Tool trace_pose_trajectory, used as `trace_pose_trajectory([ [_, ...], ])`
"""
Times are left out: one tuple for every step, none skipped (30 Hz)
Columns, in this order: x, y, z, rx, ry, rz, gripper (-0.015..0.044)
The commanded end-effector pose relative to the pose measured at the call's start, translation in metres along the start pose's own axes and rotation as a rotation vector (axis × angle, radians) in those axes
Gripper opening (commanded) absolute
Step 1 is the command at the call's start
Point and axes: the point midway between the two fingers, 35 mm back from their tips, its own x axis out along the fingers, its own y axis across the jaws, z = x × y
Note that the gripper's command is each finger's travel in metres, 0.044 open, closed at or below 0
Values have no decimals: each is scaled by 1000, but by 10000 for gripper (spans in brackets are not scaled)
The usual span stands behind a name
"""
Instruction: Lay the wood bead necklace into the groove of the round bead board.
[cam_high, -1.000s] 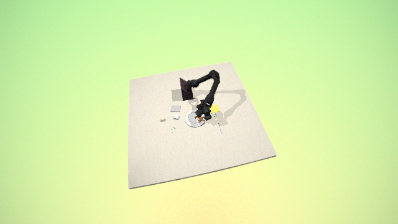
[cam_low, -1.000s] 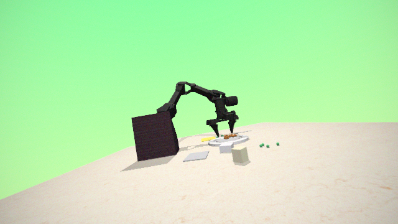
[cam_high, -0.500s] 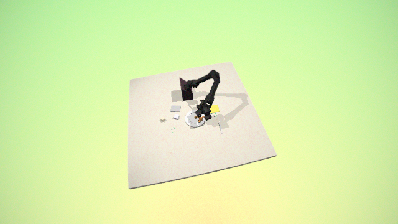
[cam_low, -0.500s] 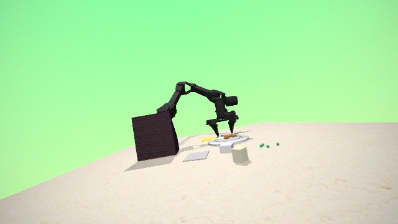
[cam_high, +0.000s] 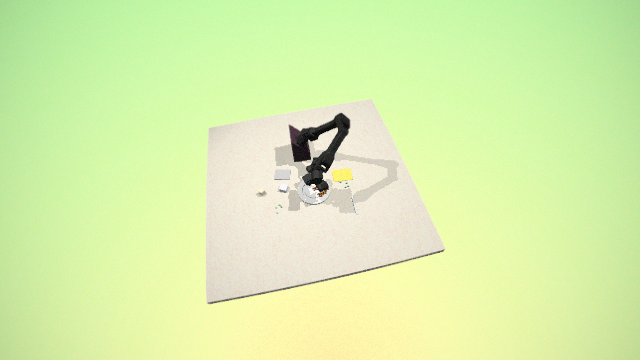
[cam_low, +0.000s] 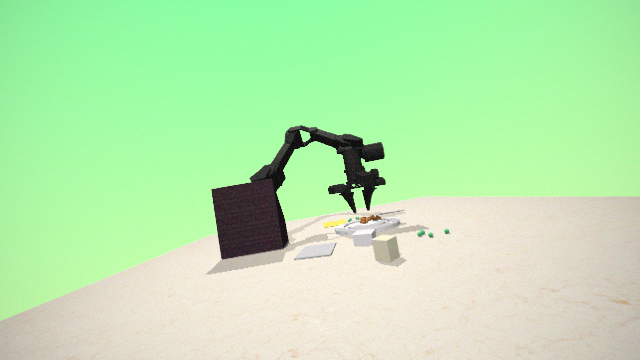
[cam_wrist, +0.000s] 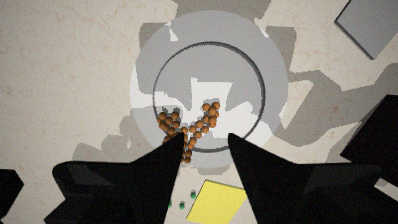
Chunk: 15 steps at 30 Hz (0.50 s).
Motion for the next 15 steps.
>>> trace_pose_trajectory([
  [-7, -13, 15, 20, 4, -2, 200],
  [-7, -13, 15, 20, 4, -2, 200],
  [-7, -13, 15, 20, 4, -2, 200],
  [-6, -13, 15, 20, 4, -2, 200],
  [-4, -13, 15, 20, 4, -2, 200],
  [-1, -13, 15, 20, 4, -2, 200],
  [3, -13, 15, 20, 5, -2, 200],
  [8, -13, 15, 20, 5, -2, 200],
  [9, -13, 15, 20, 5, -2, 200],
  [1, -10, 14, 12, 1, 2, 200],
  [1, -10, 14, 12, 1, 2, 200],
  [1, -10, 14, 12, 1, 2, 200],
  [2, -10, 14, 12, 1, 2, 200],
  [3, -10, 14, 12, 1, 1, 200],
  [4, -11, 15, 13, 1, 1, 200],
])
